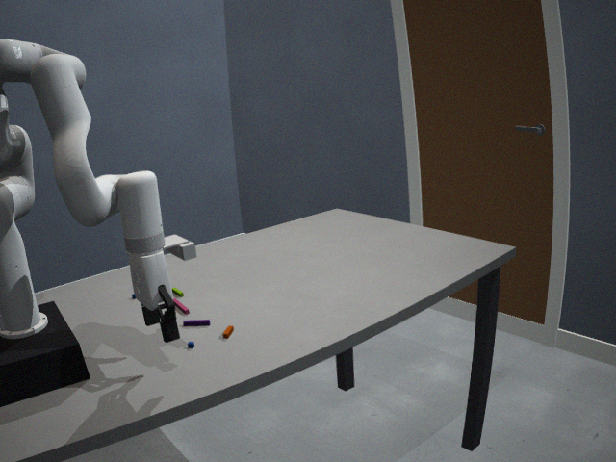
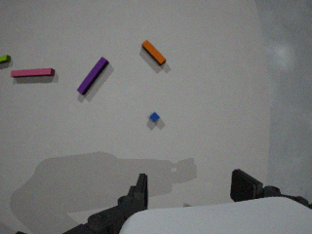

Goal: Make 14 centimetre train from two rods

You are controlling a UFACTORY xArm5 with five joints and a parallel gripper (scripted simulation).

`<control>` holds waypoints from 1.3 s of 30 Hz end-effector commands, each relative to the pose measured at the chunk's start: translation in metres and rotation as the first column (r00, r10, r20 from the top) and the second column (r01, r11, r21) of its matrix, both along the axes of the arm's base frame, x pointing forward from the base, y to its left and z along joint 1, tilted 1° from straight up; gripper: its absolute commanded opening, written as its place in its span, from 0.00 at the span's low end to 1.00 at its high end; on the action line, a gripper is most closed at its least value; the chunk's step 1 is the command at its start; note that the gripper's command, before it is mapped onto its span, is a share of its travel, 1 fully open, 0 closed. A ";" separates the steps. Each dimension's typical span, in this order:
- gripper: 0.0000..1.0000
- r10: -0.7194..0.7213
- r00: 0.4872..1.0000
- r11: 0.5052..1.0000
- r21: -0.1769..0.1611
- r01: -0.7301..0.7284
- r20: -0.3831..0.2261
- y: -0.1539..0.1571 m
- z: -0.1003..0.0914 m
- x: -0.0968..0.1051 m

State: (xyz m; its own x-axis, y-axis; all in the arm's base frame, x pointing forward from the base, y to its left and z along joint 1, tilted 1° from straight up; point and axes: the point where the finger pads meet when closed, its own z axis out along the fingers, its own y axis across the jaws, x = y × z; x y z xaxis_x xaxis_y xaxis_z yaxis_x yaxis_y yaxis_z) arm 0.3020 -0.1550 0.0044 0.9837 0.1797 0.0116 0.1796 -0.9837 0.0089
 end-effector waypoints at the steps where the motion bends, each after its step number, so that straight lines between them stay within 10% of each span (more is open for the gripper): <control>1: 1.00 0.000 1.000 1.000 -0.001 0.000 0.003 -0.001 0.001 0.001; 30: 1.00 0.004 1.000 1.000 -0.001 -0.004 0.003 -0.001 0.001 0.002; 39: 1.00 0.265 0.964 0.964 -0.005 -0.265 0.001 -0.007 0.004 0.037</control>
State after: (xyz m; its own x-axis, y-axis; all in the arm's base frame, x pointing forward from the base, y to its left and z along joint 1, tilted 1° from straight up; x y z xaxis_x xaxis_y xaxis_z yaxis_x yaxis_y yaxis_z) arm 0.3198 -0.1581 0.0067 0.9515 0.3073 0.0134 0.3071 -0.9516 0.0131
